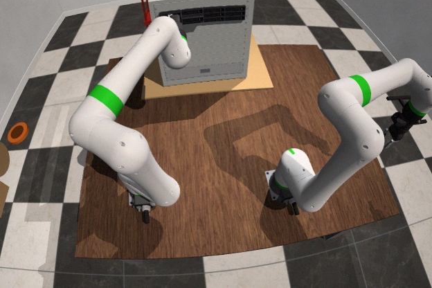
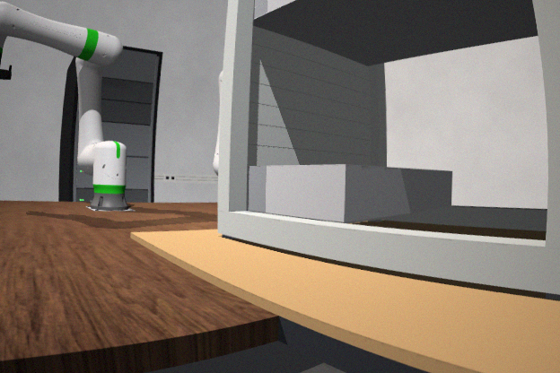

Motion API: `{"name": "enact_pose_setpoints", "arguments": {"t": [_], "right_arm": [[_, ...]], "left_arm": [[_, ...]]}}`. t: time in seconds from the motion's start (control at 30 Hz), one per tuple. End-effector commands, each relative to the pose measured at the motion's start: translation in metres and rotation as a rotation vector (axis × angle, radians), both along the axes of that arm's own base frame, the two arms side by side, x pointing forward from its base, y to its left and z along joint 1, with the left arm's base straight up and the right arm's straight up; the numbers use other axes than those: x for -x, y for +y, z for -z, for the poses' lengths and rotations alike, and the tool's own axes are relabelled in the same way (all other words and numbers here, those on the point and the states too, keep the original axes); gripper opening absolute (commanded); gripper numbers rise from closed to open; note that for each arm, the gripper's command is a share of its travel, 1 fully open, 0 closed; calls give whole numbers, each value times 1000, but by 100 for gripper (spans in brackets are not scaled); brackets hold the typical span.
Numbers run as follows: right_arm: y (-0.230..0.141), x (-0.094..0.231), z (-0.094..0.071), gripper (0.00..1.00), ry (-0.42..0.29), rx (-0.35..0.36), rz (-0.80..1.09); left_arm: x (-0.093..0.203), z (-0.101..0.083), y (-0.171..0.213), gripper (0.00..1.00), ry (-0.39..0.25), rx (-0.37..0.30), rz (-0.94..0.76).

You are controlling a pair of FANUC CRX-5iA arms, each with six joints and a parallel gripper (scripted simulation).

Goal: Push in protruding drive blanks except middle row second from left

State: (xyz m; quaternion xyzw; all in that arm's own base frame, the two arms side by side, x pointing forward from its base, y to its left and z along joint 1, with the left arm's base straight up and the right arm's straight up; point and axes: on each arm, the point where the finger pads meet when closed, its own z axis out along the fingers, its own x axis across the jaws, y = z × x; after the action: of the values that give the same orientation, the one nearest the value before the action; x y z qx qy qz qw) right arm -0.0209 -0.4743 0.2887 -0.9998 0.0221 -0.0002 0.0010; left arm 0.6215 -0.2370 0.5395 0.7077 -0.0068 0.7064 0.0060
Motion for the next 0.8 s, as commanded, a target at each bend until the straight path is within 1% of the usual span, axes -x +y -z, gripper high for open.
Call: {"name": "enact_pose_setpoints", "arguments": {"t": [0.0, 0.77], "right_arm": [[0, 0, -1, 100, 0, 2, 0], [0, 0, -1, 100, 0, 2, 0]], "left_arm": [[0, -1, 0, 0, -2, 1, 0], [-3, -1, 0, 0, -2, 1, 0]]}}
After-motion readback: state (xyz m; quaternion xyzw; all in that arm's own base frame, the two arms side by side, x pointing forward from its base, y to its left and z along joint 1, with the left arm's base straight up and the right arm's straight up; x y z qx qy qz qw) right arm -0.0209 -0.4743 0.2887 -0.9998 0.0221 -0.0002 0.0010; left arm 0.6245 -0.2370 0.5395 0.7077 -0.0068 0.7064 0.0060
